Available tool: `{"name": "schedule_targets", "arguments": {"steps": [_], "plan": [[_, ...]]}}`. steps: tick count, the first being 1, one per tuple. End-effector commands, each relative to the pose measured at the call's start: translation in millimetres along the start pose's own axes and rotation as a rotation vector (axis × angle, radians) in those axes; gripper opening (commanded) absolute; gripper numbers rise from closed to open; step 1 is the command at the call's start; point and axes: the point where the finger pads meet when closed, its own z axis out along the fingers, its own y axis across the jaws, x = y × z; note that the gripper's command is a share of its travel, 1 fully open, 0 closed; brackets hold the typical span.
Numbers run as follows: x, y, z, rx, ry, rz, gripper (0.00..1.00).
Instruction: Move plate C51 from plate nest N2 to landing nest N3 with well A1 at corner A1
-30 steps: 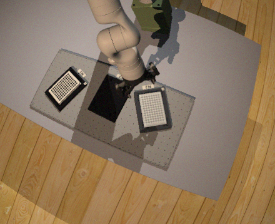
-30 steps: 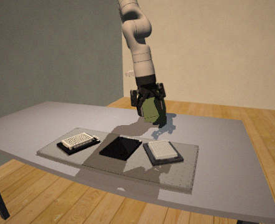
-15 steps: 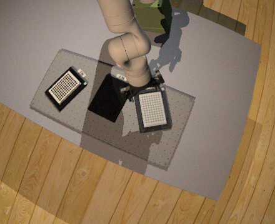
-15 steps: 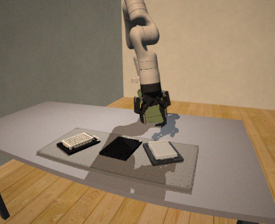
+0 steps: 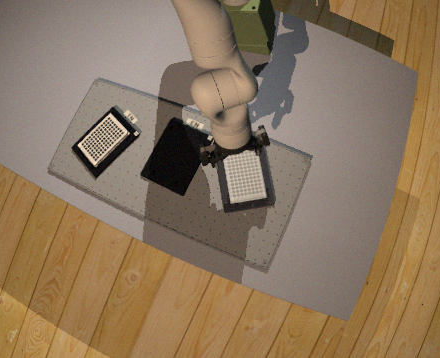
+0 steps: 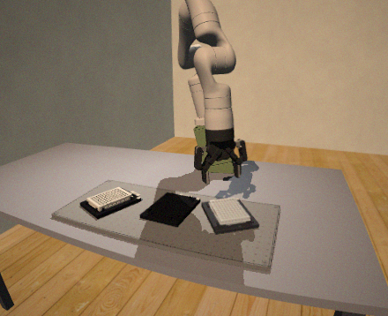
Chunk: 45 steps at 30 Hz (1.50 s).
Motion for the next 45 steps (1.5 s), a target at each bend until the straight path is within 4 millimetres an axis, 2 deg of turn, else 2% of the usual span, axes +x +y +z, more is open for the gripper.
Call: {"name": "schedule_targets", "arguments": {"steps": [1, 4, 7, 15, 33, 45], "plan": [[-1.6, 6.3, 9.3, 0.008, 0.012, 0.005, 1.00], [-3.8, 7.7, 16.0, 0.018, 0.019, 0.032, 1.00], [-6.8, 9.6, 25.3, 0.055, 0.046, 0.143, 1.00], [-12.8, 13.2, 43.2, 0.055, 0.047, 0.146, 1.00], [-12.8, 13.1, 43.1, 0.055, 0.047, 0.146, 1.00], [-11.6, 12.5, 56.5, 0.055, 0.047, 0.146, 1.00]]}}
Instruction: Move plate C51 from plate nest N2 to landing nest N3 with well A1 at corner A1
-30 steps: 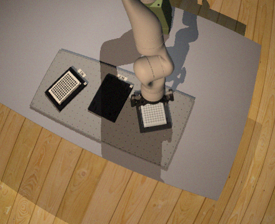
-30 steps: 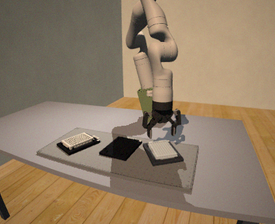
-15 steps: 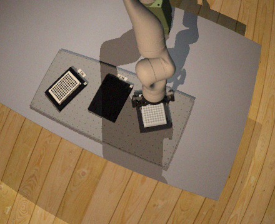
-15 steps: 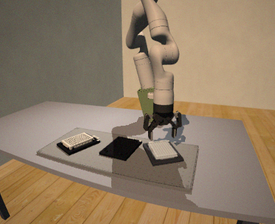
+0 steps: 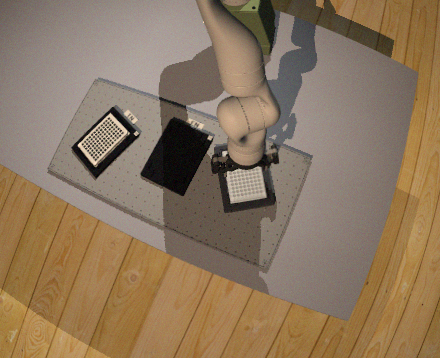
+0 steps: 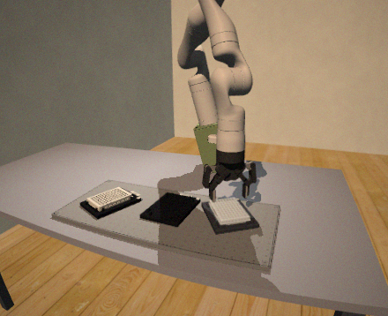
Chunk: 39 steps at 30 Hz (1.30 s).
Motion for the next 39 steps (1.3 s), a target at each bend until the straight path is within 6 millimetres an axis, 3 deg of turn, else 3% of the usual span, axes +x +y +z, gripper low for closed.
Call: {"name": "schedule_targets", "arguments": {"steps": [1, 22, 39], "plan": [[1.1, -0.1, 3.0, 0.000, 0.003, 0.000, 1.00], [0.8, 0.0, 3.8, 0.000, 0.003, 0.000, 1.00], [1.5, -0.1, 22.1, 0.000, 0.003, 0.000, 1.00]]}}
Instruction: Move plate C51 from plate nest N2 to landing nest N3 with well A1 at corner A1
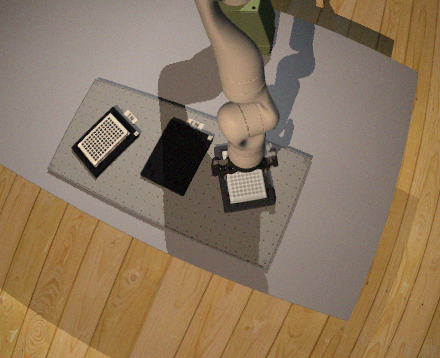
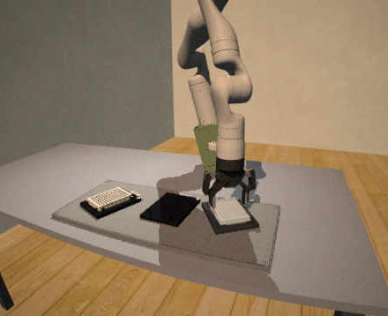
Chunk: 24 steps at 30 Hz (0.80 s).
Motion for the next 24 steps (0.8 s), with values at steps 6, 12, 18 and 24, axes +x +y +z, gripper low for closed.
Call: {"name": "schedule_targets", "arguments": {"steps": [6, 12, 18, 24], "plan": [[1.0, -0.1, 2.4, 0.000, 0.003, 0.000, 1.00], [0.8, -0.1, 2.3, 0.000, 0.003, 0.000, 1.00], [0.6, 0.0, 2.8, 0.000, 0.003, 0.000, 1.00], [0.5, 0.0, 4.8, 0.000, 0.003, 0.000, 1.00]]}}
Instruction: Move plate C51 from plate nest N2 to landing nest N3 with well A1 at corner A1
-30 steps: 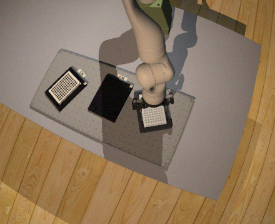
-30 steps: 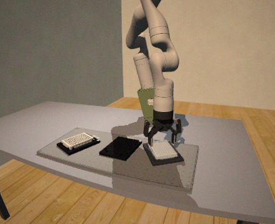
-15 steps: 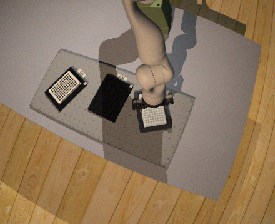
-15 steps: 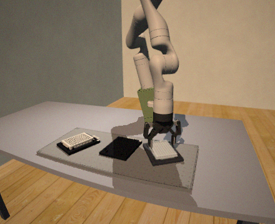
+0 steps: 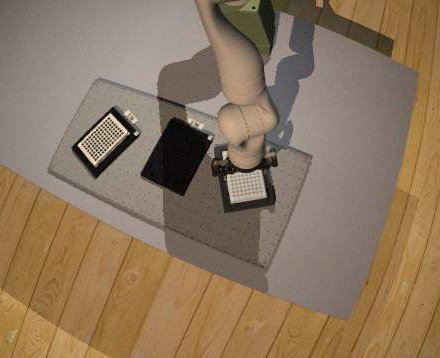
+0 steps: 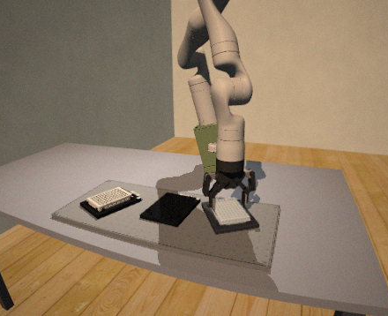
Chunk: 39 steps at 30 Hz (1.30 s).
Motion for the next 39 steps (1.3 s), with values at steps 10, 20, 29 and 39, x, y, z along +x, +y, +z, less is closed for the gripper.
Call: {"name": "schedule_targets", "arguments": {"steps": [10, 20, 29, 39], "plan": [[-0.3, 0.0, 3.0, 0.000, -0.001, 0.000, 1.00], [-0.3, 0.0, 6.3, 0.000, -0.001, 0.000, 1.00], [-0.3, 0.0, 8.6, 0.000, -0.001, 0.000, 1.00], [-0.3, 0.0, 9.7, 0.000, -0.001, 0.000, 1.00]]}}
